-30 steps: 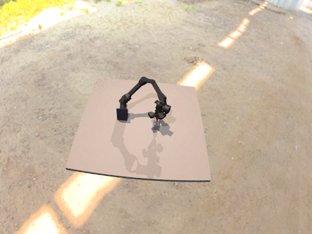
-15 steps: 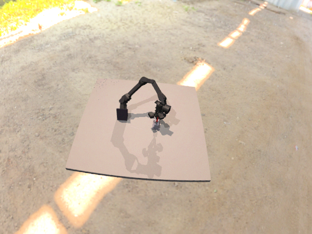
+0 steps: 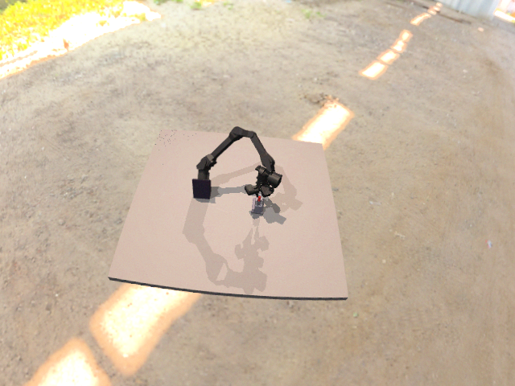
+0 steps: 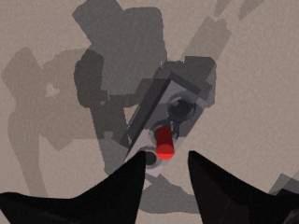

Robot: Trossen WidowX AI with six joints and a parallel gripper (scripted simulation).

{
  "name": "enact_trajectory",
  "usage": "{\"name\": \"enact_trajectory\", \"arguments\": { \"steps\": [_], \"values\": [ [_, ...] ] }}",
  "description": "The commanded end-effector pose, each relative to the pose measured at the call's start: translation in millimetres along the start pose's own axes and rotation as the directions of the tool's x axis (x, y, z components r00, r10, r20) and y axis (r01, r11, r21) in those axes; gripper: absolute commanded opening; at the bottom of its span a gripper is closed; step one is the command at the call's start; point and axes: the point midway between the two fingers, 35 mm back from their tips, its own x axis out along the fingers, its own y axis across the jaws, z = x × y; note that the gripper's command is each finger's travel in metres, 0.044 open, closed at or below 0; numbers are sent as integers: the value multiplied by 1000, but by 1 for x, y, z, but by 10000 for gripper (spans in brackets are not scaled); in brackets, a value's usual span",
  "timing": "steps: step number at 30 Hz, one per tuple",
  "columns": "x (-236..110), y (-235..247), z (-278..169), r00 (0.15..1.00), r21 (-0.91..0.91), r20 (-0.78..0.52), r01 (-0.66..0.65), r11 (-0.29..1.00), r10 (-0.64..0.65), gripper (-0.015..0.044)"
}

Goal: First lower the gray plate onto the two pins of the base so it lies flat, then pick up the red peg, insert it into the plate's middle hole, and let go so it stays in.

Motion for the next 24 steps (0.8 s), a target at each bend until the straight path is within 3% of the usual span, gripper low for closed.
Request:
{"name": "enact_trajectory", "arguments": {
  "steps": [1,24],
  "values": [
    [0,0,0,1000,-1,0,1,1000,-1,150],
    [-16,-1,0,1000,6,-10,1,1000,-1,150]
  ]
}}
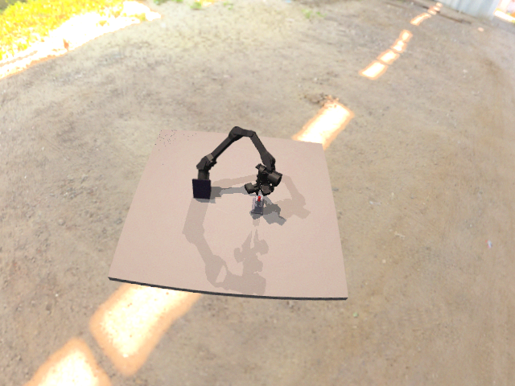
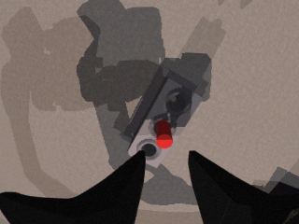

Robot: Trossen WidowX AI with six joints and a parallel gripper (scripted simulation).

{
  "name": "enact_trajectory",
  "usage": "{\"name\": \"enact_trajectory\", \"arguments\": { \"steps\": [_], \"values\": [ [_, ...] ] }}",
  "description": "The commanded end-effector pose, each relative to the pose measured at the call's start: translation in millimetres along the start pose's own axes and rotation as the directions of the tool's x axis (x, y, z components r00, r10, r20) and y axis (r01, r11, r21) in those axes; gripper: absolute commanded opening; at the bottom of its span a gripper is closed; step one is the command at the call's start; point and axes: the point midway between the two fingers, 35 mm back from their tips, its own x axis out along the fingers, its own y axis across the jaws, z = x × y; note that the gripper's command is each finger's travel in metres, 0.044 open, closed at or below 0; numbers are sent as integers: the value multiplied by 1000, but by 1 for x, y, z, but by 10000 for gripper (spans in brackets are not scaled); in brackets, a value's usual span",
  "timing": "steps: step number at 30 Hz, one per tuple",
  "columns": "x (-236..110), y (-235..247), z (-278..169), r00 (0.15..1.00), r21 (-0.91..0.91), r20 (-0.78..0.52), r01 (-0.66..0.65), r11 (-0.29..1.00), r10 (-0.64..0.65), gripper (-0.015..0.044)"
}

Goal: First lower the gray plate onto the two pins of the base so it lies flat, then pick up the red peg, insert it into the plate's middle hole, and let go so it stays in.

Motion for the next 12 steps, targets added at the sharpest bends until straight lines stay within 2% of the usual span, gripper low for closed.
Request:
{"name": "enact_trajectory", "arguments": {
  "steps": [1,12],
  "values": [
    [-3,0,0,1000,-7,4,5,1000,-5,150],
    [-11,1,-1,1000,-7,4,5,1000,-5,150]
  ]
}}
